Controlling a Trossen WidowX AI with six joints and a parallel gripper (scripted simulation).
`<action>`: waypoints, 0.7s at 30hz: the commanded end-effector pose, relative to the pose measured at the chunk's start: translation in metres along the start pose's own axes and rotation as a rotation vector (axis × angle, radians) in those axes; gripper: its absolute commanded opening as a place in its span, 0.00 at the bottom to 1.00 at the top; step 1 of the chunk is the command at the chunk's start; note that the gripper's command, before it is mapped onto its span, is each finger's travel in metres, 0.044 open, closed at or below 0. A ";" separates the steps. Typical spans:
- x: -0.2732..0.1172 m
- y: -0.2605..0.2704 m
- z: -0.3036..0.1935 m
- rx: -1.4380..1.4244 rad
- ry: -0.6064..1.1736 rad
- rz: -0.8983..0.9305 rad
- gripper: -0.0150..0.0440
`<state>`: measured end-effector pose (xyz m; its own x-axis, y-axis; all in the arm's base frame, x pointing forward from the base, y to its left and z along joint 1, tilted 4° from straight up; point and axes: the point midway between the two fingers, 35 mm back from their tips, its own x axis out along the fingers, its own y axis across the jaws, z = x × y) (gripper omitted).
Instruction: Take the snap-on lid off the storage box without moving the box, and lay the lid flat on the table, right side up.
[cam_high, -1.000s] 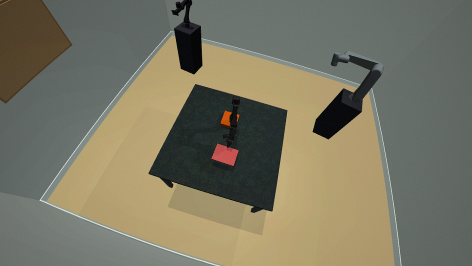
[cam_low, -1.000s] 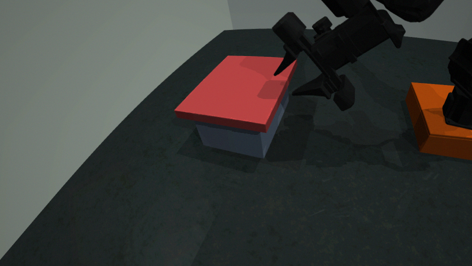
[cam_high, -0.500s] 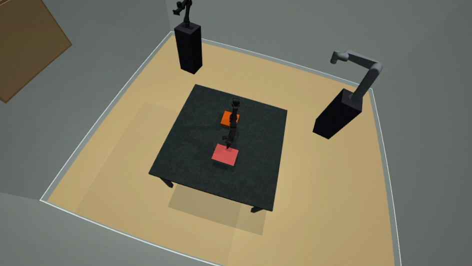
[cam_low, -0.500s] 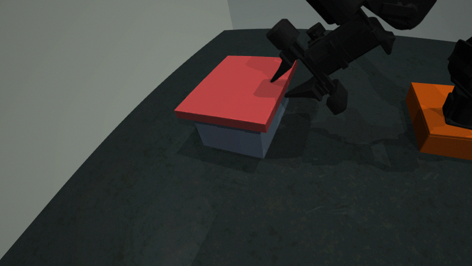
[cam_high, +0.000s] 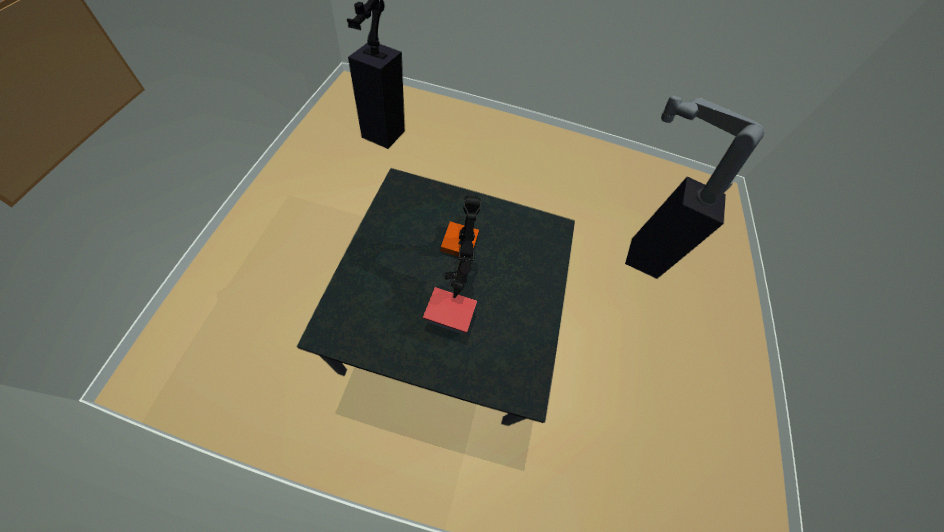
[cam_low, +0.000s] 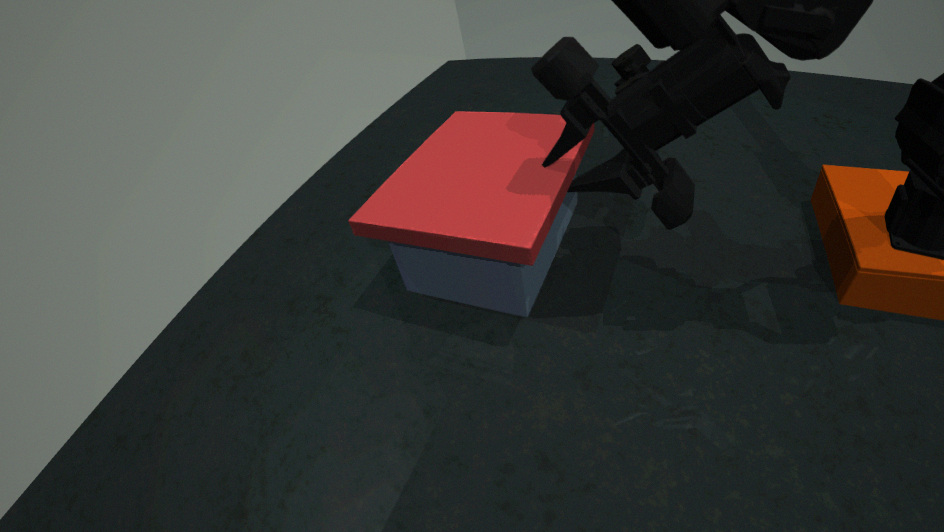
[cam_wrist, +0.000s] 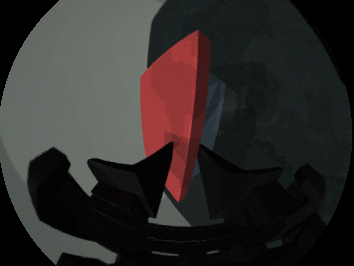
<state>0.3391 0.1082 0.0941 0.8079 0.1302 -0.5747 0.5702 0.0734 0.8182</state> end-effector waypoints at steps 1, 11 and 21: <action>-0.001 0.001 0.000 0.000 0.000 0.000 0.25; -0.002 0.002 0.000 0.000 0.000 0.000 0.25; -0.004 0.003 0.000 0.000 0.000 0.000 0.25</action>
<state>0.3383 0.1079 0.0966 0.8059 0.1294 -0.5777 0.5731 0.0746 0.8161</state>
